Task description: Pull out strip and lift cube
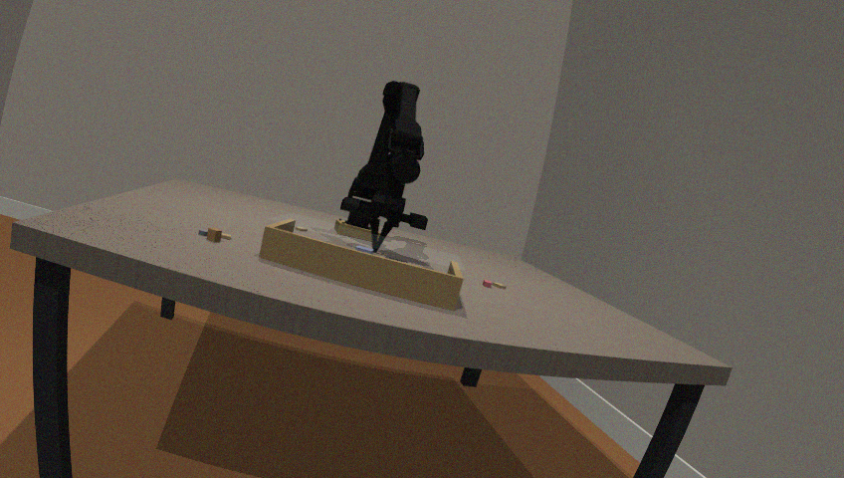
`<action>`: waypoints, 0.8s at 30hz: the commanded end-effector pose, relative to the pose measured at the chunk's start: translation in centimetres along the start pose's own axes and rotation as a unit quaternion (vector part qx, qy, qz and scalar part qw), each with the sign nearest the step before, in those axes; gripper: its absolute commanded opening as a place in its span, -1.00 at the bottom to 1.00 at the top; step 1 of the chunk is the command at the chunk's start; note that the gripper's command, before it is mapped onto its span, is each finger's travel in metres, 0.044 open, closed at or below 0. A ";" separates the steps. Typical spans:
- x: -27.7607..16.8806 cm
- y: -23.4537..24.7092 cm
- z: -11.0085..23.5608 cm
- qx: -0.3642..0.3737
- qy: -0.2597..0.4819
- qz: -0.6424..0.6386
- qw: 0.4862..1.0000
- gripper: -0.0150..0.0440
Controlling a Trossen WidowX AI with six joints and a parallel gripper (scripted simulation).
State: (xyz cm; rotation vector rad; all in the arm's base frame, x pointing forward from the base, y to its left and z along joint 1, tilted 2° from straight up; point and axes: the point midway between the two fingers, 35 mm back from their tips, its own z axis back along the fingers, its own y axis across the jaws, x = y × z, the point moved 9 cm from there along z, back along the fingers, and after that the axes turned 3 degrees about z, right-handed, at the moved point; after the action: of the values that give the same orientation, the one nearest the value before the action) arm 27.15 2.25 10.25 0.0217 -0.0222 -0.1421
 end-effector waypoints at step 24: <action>-4.4 0.2 -0.4 -0.002 0.013 -0.002 1.000 -0.49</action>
State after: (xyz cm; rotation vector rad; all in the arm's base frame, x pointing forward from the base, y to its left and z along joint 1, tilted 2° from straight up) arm 23.64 2.95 10.23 0.0225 -0.0208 -0.1427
